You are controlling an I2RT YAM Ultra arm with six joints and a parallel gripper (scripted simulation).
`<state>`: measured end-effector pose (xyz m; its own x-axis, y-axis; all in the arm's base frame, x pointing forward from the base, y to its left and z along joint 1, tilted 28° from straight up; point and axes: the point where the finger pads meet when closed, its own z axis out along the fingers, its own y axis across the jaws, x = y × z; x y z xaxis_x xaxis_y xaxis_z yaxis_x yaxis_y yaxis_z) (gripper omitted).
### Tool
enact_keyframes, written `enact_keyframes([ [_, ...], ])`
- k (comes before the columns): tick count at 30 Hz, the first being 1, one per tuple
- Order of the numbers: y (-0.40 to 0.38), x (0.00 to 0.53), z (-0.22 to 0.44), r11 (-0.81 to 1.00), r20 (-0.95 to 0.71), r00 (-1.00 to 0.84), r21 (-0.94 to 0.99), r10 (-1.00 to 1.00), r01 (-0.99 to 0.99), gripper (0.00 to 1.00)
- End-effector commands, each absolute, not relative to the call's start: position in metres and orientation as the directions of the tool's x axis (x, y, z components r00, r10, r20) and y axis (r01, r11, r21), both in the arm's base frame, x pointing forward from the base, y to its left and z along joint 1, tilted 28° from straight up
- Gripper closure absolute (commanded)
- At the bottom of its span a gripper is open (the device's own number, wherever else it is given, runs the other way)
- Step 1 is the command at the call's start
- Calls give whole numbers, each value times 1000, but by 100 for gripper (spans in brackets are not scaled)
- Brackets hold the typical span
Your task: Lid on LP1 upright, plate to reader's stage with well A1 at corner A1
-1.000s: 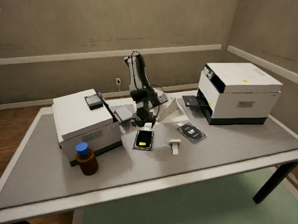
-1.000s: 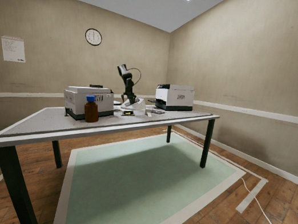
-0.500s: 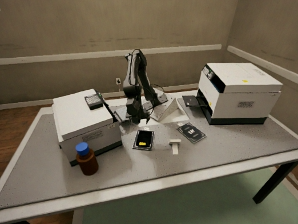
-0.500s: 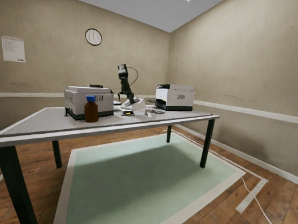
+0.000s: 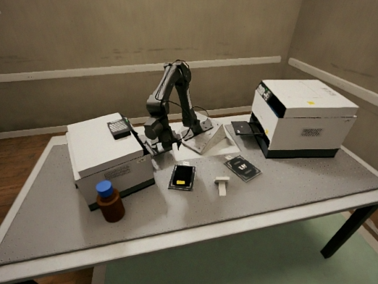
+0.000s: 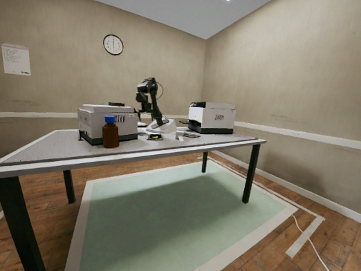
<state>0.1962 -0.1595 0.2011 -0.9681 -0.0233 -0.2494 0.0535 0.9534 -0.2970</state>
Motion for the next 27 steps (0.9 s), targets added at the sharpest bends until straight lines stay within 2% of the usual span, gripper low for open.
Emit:
enact_keyframes([
  [1, -153, 180, 201, 958, -241, -960, -278, -140, -70, 0],
  [11, -162, 143, 208, 929, -233, -933, -313, -276, -197, 0],
  [27, -177, 94, 234, 877, -186, -929, -429, -319, -216, 0],
])
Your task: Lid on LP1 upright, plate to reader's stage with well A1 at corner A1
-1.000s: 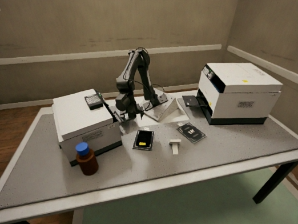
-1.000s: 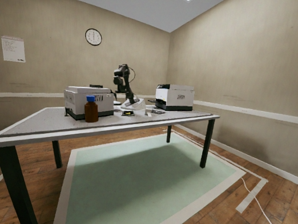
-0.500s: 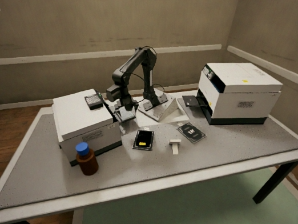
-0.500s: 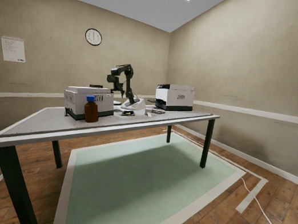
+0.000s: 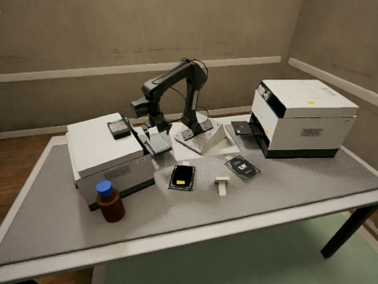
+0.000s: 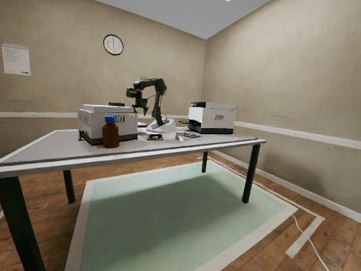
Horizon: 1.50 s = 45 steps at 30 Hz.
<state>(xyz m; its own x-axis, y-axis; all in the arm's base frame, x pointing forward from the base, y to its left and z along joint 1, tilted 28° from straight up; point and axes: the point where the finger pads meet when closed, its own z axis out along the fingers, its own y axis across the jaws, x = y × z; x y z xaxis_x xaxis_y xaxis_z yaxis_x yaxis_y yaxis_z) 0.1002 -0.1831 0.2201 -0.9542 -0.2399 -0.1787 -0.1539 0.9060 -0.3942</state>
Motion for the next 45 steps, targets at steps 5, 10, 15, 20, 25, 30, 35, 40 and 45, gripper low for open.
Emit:
enact_keyframes([
  [5, -178, 82, 236, 866, -167, -931, -448, -325, -222, 0],
  [10, -178, 63, 240, 843, -123, -934, -483, -334, -238, 0],
  [15, -181, 52, 238, 858, -129, -935, -454, -330, -240, 0],
  [20, -180, 52, 239, 854, -127, -935, -461, -331, -240, 0],
  [25, -180, 52, 239, 854, -127, -935, -461, -331, -240, 0],
  [30, -180, 52, 239, 854, -127, -935, -461, -331, -240, 0],
  [35, -180, 53, 239, 854, -127, -934, -461, -333, -242, 0],
  [40, -180, 53, 239, 854, -127, -934, -461, -333, -241, 0],
  [45, -180, 53, 239, 854, -127, -934, -461, -333, -241, 0],
])
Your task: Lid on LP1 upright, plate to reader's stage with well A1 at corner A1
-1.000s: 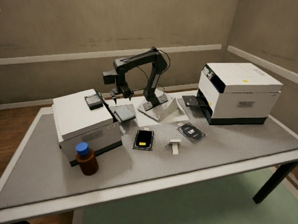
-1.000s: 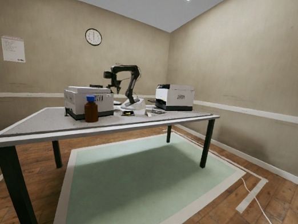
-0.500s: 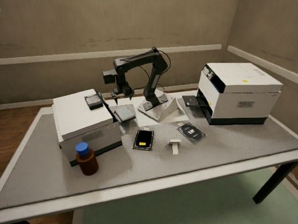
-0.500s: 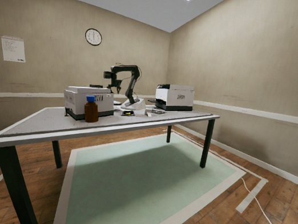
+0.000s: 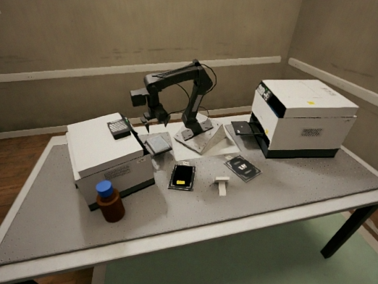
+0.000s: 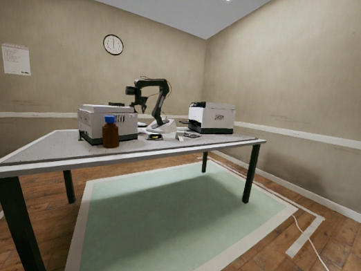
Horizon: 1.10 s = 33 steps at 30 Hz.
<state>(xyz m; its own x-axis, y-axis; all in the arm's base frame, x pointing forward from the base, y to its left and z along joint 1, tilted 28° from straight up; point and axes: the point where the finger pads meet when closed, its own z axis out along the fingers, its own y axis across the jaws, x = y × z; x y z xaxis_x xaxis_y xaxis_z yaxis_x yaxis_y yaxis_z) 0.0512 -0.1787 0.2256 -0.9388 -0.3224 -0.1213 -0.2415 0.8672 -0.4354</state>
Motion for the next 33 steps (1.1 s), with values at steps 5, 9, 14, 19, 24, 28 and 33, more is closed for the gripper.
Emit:
enact_keyframes([
  [5, -182, 58, 224, 855, -135, -932, -457, -337, -243, 0],
  [9, -182, 58, 223, 853, -133, -932, -462, -338, -243, 0],
  [14, -185, 57, 217, 851, -119, -936, -465, -333, -243, 0],
  [19, -187, 59, 211, 851, -118, -936, -465, -332, -243, 0],
  [24, -190, 61, 206, 851, -118, -936, -465, -332, -243, 0],
  [28, -191, 62, 203, 851, -121, -935, -465, -333, -243, 0],
  [33, -194, 63, 197, 852, -119, -936, -464, -332, -243, 0],
])
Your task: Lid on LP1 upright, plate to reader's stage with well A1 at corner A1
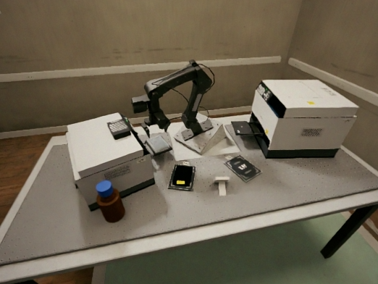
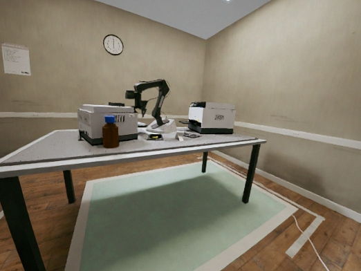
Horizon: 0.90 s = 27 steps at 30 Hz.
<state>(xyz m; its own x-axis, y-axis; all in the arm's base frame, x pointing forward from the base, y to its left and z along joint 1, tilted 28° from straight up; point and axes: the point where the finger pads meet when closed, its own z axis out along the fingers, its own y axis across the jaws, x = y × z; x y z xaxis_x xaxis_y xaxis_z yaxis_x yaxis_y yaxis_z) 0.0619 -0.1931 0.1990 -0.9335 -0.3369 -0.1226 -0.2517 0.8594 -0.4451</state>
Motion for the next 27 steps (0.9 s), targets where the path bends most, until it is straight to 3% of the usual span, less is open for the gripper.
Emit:
enact_keyframes([
  [1, -194, 63, 196, 852, -119, -936, -463, -332, -243, 0],
  [27, -207, 72, 163, 867, -127, -936, -433, -328, -245, 0],
])
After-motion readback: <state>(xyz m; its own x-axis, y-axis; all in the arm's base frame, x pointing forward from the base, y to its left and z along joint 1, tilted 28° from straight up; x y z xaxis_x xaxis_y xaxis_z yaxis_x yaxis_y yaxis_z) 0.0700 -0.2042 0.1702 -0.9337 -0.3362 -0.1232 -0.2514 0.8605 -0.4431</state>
